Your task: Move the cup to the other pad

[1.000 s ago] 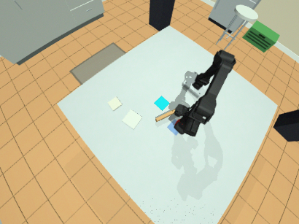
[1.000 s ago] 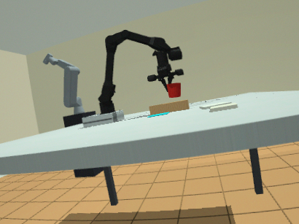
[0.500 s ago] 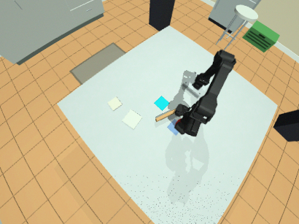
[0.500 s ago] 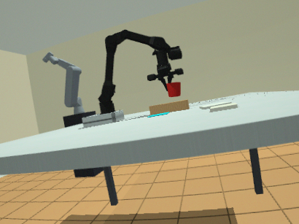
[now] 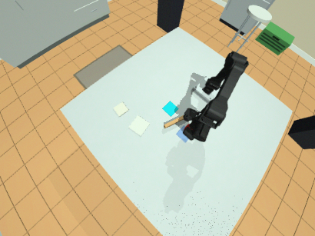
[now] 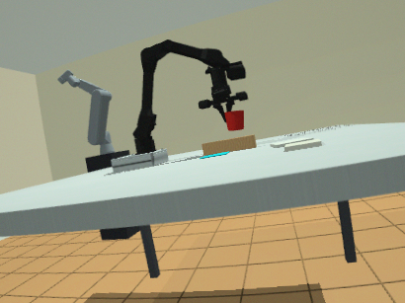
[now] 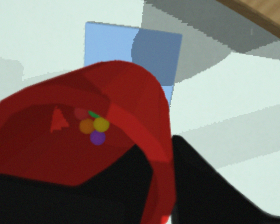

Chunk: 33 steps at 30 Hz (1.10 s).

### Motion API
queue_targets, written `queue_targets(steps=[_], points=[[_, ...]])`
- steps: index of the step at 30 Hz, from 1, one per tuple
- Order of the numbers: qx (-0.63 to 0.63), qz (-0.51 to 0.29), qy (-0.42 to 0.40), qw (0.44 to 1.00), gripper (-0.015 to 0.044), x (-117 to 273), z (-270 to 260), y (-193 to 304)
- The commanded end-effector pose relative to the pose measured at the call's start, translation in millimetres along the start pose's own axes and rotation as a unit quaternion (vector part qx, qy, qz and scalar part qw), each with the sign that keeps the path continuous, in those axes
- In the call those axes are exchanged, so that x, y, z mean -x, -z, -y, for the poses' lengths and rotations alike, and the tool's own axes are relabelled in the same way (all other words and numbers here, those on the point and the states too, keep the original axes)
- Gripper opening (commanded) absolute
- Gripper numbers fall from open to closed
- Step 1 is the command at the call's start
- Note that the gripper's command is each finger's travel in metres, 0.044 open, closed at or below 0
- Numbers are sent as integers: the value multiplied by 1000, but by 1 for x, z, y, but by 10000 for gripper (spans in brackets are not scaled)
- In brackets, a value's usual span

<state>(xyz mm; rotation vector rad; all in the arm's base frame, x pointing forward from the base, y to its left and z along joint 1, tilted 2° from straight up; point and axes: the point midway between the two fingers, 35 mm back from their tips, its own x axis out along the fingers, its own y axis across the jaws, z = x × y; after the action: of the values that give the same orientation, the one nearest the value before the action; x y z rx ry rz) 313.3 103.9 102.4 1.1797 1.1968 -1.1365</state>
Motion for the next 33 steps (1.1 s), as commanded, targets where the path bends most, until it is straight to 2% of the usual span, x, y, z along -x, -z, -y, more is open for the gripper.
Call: queue_targets(steps=[1, 33], points=[[0, 2, 2, 1000, 0, -1, 4, -11], [-1, 7, 3, 1000, 0, 5, 25, -85]])
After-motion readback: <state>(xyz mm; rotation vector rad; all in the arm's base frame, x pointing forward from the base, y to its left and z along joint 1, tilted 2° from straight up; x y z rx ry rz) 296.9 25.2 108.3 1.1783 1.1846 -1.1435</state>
